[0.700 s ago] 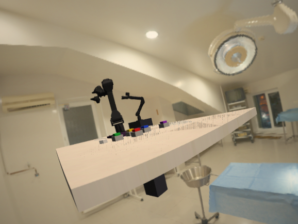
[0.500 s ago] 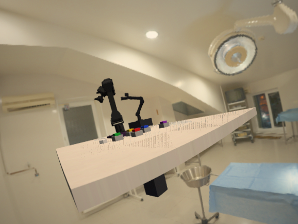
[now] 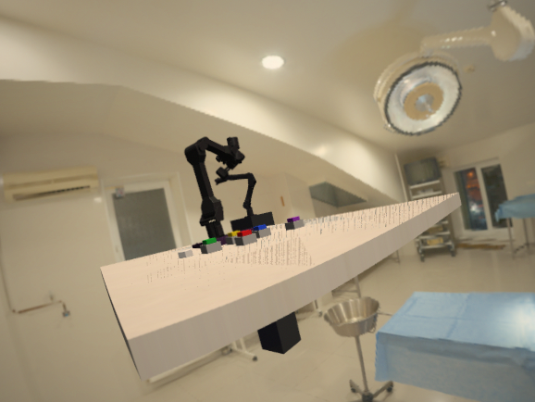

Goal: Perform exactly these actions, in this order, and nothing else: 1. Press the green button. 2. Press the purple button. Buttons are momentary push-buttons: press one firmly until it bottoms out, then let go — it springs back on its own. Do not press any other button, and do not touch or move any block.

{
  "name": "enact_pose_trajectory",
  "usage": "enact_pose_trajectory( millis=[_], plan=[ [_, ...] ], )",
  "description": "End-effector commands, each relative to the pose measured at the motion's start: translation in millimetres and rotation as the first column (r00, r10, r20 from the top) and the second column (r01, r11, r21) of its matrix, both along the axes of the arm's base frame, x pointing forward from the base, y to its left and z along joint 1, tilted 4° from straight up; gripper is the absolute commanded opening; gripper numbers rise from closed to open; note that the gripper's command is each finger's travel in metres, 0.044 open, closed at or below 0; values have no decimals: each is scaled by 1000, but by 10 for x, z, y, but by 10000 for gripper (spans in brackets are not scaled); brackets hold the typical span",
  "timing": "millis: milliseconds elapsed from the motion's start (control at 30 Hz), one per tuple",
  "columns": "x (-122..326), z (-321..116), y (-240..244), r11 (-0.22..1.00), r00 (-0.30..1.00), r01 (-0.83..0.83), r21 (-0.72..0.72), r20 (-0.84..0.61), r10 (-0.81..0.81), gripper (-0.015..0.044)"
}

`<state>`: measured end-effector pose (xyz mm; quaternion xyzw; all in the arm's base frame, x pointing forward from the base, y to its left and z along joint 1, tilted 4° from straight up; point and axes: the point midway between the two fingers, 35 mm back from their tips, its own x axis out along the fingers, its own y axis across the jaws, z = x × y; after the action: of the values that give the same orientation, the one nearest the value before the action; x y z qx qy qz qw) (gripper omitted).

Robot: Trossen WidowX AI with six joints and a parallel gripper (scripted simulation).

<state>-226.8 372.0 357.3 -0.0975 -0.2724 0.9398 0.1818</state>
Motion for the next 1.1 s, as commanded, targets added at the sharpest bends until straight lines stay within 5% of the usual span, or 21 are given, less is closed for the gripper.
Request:
enact_pose_trajectory(
  millis=[0, 267, 567, 800, 1067],
  plan=[
    [650, -170, 366, 972, 977, 214, -98, 30, -212, 400],
    [2126, -533, 689, 756, 800, 596, -270, 121, -587, 400],
    [3785, -955, 338, 319, 451, 848, -424, 260, -854, 400],
    [4865, -1277, -425, -87, 137, 858, -506, 388, -912, 400],
    [5670, -1618, -1707, -518, -186, 653, -552, 547, -816, 400]
  ],
)
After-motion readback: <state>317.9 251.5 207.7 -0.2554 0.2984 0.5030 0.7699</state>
